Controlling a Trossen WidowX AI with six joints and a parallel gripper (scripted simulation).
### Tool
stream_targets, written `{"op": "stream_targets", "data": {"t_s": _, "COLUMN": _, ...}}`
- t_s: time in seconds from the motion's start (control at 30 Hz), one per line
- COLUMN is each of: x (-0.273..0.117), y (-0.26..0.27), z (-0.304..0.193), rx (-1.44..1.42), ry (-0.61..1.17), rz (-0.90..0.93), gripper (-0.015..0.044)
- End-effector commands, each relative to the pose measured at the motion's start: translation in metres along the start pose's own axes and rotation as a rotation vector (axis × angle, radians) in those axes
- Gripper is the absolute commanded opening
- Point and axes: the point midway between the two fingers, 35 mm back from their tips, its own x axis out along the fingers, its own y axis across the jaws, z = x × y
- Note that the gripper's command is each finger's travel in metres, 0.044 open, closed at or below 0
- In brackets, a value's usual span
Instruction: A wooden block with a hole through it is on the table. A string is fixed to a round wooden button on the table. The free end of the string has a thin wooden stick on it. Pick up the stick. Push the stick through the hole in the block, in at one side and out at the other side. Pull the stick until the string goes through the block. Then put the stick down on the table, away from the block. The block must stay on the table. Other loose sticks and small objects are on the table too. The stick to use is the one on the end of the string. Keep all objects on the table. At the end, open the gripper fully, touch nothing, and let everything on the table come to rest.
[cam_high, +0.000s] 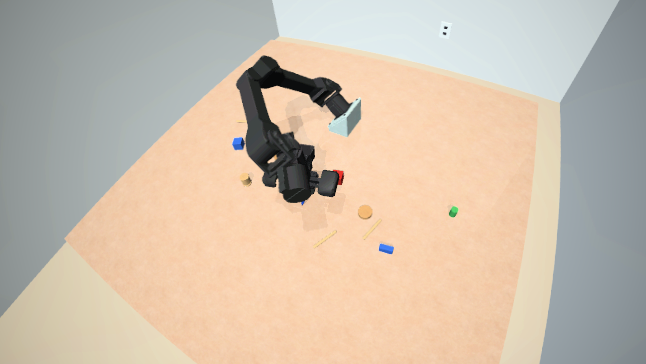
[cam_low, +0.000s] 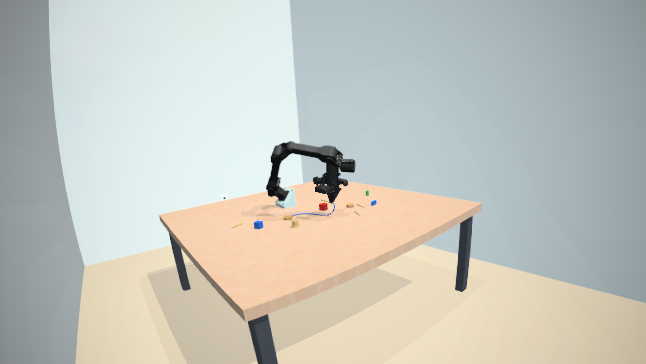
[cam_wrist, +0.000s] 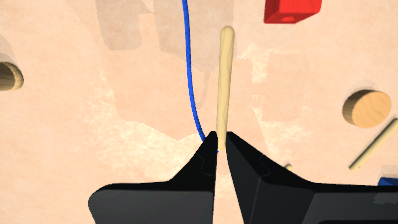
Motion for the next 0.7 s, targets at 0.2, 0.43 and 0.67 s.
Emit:
{"op": "stream_targets", "data": {"t_s": 0.2, "x": -0.002, "y": -0.003, "z": -0.015, "rx": 0.001, "ry": 0.028, "rz": 0.004, "gripper": 0.0000}}
{"op": "stream_targets", "data": {"t_s": 0.43, "x": -0.003, "y": -0.005, "z": -0.023, "rx": 0.001, "ry": 0.043, "rz": 0.004, "gripper": 0.0000}}
{"op": "stream_targets", "data": {"t_s": 0.67, "x": -0.004, "y": -0.006, "z": -0.031, "rx": 0.000, "ry": 0.058, "rz": 0.005, "gripper": 0.0000}}
